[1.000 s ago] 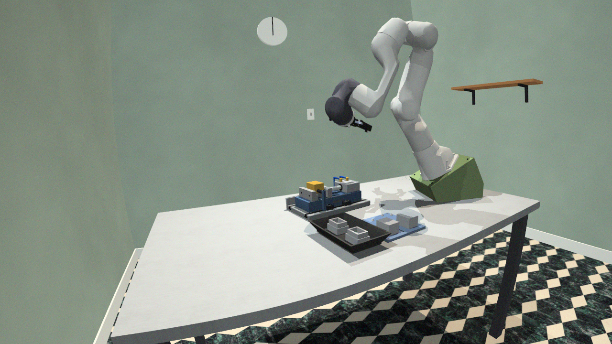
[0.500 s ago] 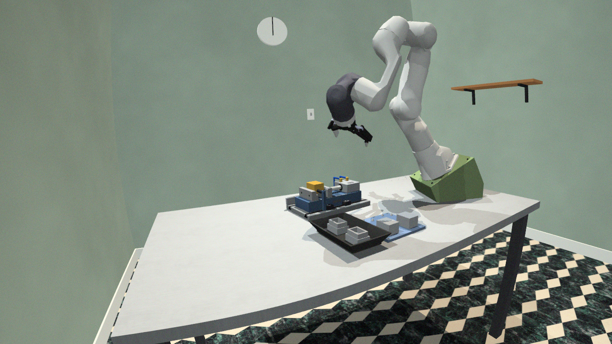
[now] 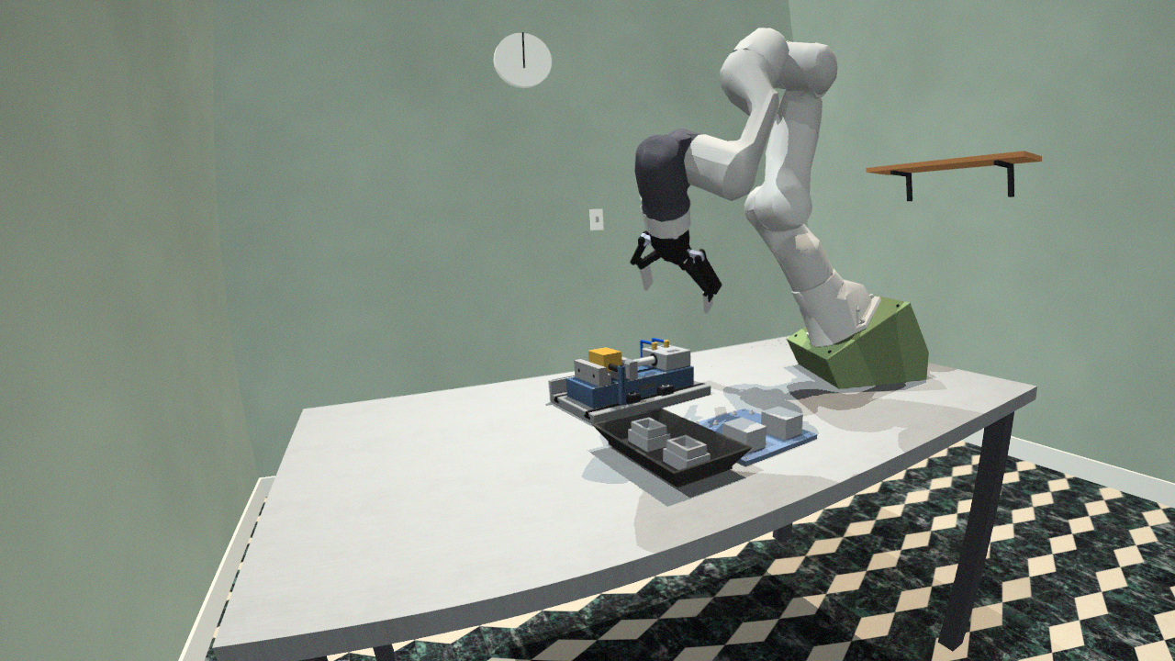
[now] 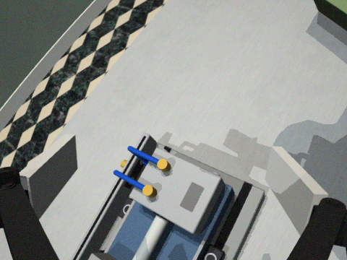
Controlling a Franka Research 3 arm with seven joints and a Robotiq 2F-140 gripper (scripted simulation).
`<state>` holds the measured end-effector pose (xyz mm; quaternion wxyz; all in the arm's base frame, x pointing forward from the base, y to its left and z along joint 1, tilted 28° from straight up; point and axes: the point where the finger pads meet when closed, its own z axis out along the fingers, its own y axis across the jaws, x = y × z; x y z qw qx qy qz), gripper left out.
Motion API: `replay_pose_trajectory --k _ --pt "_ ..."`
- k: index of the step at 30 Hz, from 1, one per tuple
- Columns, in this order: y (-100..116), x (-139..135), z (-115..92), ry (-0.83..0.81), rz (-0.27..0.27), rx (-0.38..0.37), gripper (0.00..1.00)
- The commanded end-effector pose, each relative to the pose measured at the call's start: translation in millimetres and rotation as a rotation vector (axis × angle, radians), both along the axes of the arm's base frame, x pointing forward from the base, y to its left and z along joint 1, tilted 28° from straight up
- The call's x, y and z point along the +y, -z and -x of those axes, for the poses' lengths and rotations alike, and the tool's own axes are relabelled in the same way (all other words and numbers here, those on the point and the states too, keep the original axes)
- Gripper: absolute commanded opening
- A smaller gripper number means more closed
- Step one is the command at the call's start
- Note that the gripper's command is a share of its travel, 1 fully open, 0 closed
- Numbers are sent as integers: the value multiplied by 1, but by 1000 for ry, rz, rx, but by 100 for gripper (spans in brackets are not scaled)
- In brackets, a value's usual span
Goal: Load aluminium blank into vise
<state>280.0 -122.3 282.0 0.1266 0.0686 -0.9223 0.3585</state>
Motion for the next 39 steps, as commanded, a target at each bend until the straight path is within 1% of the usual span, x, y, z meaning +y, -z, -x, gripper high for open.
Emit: replay_pose_trajectory --k 1,4,6,7,13,21,23,24,33,39 --pt "12 27 -33 10 -41 -141 100" --pt "16 49 -50 -4 -79 -198 100" --pt "16 49 -50 -4 -79 -198 100" --pt "18 68 -63 -15 -112 -244 100" --pt "21 113 -92 -34 -195 -350 100" --pt "20 181 -125 -50 -321 -487 100" --pt "20 181 -125 -50 -321 -487 100" --pt "18 203 -134 -52 -364 -528 100" --pt "6 281 -158 -47 -523 -664 100" --pt "5 283 -158 -47 -526 -666 100"
